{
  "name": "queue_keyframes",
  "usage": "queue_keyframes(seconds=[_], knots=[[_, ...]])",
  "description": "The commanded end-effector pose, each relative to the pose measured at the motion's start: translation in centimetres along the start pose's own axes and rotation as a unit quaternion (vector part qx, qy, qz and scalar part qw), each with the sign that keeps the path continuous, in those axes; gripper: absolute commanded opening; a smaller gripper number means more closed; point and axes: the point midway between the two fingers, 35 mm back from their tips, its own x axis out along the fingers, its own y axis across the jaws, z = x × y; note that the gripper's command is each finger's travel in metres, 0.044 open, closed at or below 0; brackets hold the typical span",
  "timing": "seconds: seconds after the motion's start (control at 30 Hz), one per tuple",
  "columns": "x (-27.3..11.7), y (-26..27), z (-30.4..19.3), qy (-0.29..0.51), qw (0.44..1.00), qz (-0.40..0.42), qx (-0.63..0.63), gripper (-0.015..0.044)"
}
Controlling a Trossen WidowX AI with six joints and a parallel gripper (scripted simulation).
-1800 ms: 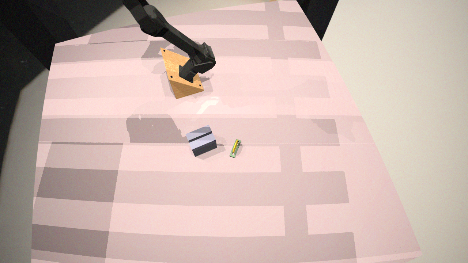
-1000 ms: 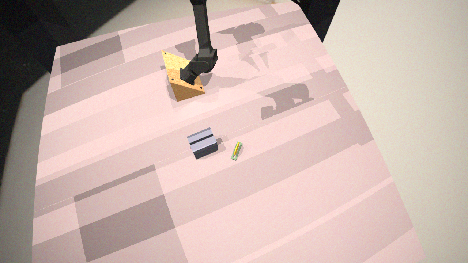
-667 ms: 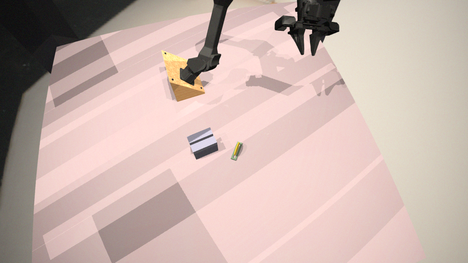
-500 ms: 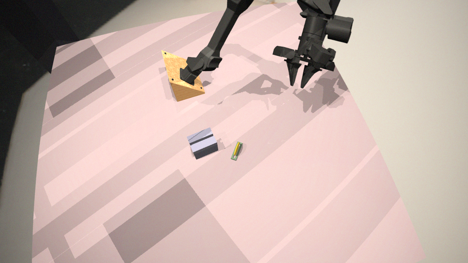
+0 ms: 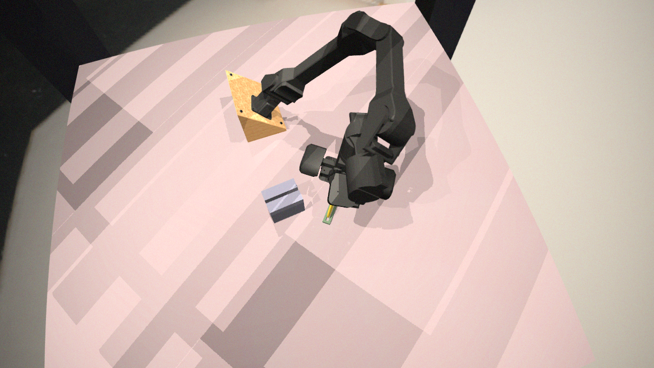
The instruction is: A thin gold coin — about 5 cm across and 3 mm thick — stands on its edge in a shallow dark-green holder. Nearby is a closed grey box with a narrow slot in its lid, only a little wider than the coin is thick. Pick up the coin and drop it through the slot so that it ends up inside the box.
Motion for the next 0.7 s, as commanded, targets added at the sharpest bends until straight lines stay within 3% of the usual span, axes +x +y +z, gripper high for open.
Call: queue_keyframes(seconds=[0.0, 0.2, 0.33, 0.67], knots=[[0.8, -1.9, 1.2, 0.042, 0.997, 0.053, 0.038, 0.0161], [1.0, -1.9, 1.2, 0.042, 0.997, 0.053, 0.038, 0.0161], [4.1, -1.6, 1.1, 0.042, 0.997, 0.054, 0.038, 0.0161], [5.8, -1.5, 1.0, 0.042, 0.997, 0.054, 0.038, 0.0161]])
